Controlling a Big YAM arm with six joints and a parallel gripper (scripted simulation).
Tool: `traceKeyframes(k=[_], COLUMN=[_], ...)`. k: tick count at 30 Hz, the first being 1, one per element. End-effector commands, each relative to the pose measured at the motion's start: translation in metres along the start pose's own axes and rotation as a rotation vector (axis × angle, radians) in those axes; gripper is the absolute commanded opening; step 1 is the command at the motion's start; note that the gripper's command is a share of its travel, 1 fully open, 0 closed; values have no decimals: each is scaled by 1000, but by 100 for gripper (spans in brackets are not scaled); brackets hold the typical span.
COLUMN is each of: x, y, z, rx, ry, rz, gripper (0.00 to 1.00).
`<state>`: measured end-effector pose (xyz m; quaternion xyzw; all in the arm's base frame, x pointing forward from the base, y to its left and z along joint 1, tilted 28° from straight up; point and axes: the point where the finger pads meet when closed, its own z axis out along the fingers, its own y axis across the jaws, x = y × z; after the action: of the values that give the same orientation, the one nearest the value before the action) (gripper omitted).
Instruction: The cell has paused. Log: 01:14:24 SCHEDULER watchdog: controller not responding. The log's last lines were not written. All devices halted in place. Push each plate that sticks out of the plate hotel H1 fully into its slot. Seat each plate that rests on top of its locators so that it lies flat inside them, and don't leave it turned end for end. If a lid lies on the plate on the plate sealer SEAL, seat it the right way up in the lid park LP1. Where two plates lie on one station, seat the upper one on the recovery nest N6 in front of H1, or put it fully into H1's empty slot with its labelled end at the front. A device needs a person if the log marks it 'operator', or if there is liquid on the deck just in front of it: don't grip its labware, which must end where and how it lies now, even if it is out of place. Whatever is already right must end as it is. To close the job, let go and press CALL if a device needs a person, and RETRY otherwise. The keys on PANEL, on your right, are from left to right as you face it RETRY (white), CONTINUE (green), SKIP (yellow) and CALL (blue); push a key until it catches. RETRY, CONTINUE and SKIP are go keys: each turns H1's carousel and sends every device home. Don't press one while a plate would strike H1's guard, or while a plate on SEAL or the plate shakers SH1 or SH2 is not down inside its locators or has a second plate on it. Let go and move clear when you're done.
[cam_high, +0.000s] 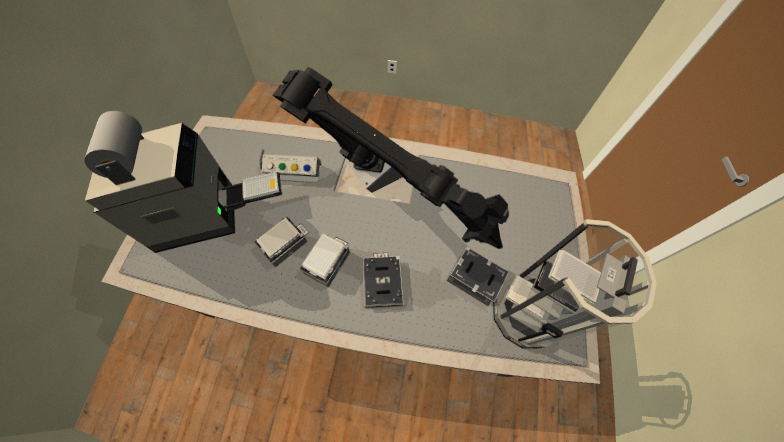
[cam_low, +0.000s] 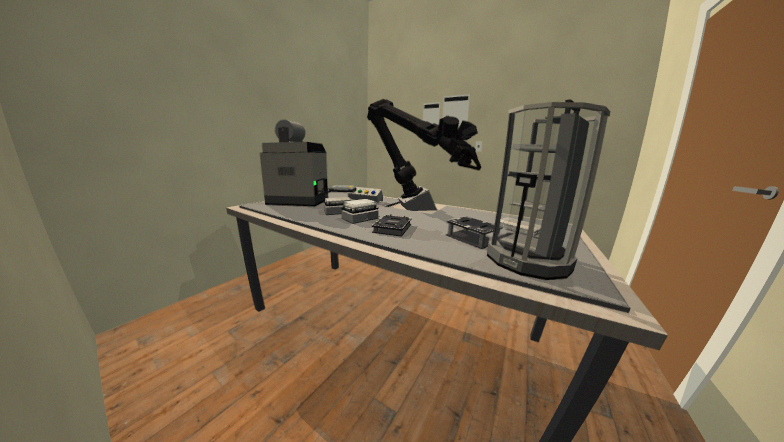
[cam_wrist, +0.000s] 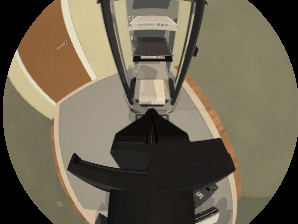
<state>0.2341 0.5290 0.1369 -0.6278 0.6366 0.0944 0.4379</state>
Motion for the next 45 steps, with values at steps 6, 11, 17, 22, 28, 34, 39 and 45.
traceKeyframes(k=[6, 11, 17, 22, 28, 34, 39, 45], x=[5, 5, 5, 25, 42, 66, 87, 94], y=[-10, -10, -10, -7, -7, -7, -7, -8], z=[3, 3, 3, 18, 30, 48, 63, 70], rx=[17, 17, 17, 11, 11, 11, 11, 13], ry=[-6, -6, -6, 4, 4, 5, 5, 1], rz=[8, 8, 8, 1, 1, 0, 0, 1], gripper=[0, 0, 0, 0, 0, 0, 0, 0])
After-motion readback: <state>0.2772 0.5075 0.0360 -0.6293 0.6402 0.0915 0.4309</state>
